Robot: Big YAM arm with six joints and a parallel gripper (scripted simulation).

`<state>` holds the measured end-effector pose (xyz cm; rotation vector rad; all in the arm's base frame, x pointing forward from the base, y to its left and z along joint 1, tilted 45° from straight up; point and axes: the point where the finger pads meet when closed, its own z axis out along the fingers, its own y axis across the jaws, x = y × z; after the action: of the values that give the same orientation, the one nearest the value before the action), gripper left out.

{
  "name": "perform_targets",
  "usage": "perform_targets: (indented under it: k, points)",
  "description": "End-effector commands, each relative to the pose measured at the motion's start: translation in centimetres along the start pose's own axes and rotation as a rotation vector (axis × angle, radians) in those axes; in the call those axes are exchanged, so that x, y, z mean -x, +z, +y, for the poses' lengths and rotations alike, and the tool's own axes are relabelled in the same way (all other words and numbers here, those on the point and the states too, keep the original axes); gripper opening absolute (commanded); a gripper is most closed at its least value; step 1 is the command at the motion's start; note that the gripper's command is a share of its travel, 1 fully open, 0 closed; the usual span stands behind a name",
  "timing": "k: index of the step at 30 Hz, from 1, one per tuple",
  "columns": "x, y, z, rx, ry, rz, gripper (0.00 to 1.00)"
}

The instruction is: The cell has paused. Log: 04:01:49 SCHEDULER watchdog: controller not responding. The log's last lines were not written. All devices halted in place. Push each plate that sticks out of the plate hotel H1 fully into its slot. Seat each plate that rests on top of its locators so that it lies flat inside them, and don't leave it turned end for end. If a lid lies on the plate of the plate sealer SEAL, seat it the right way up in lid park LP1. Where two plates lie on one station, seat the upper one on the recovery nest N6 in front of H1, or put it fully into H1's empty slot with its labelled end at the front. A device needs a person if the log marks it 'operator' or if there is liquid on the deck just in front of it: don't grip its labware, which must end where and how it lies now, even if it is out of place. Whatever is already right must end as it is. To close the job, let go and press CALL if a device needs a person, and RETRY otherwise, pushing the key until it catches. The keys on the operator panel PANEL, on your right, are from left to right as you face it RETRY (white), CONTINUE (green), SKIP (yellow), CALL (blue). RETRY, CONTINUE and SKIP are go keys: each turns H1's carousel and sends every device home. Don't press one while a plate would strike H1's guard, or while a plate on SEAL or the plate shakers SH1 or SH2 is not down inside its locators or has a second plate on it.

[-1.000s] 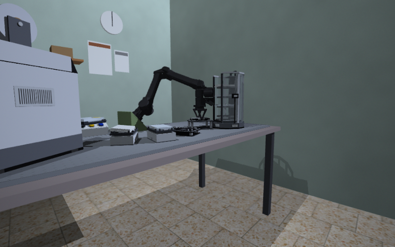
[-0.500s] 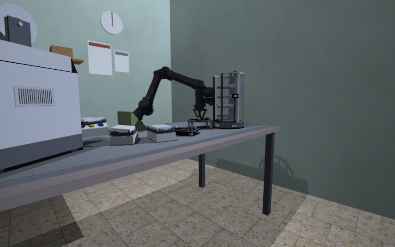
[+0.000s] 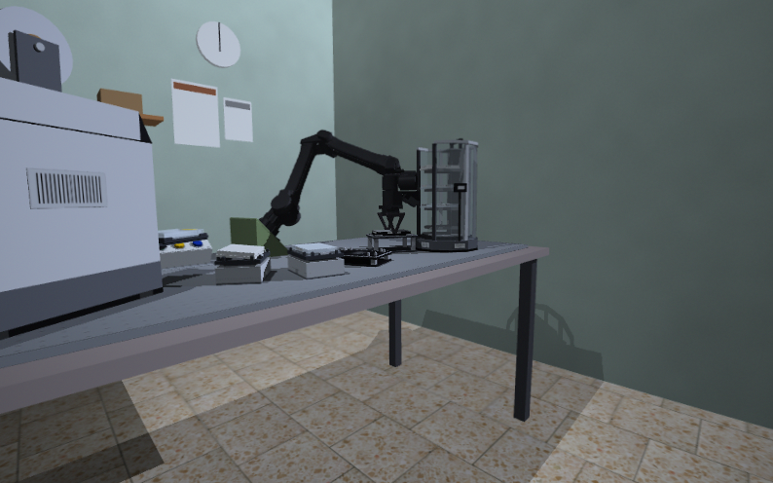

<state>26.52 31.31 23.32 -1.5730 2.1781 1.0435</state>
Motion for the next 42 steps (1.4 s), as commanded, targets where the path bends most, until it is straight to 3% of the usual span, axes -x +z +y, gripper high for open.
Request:
perform_targets:
  k: [1,6,8,10,15,20,25,30,32,42]
  points:
    - [-0.5,1.3,0.3,0.020,0.013,0.025,1.00]
    - [-0.7,1.0,0.5,0.028,0.006,0.034,1.00]
    - [1.3,-1.8,-0.2,-0.012,-0.015,-0.017,1.00]
    - [1.5,-2.8,0.2,-0.019,-0.027,-0.027,1.00]
    - [1.4,-4.2,0.2,-0.020,-0.027,-0.027,1.00]
    - [1.2,-4.4,-0.3,-0.012,-0.014,-0.015,1.00]
    - [1.4,-6.3,0.2,-0.021,-0.027,-0.025,1.00]
    - [1.2,-6.0,-0.2,-0.016,-0.018,-0.017,1.00]
    - [0.6,-5.1,0.1,-0.003,-0.010,-0.003,1.00]
    - [0.6,-5.1,0.1,-0.003,-0.010,-0.003,1.00]
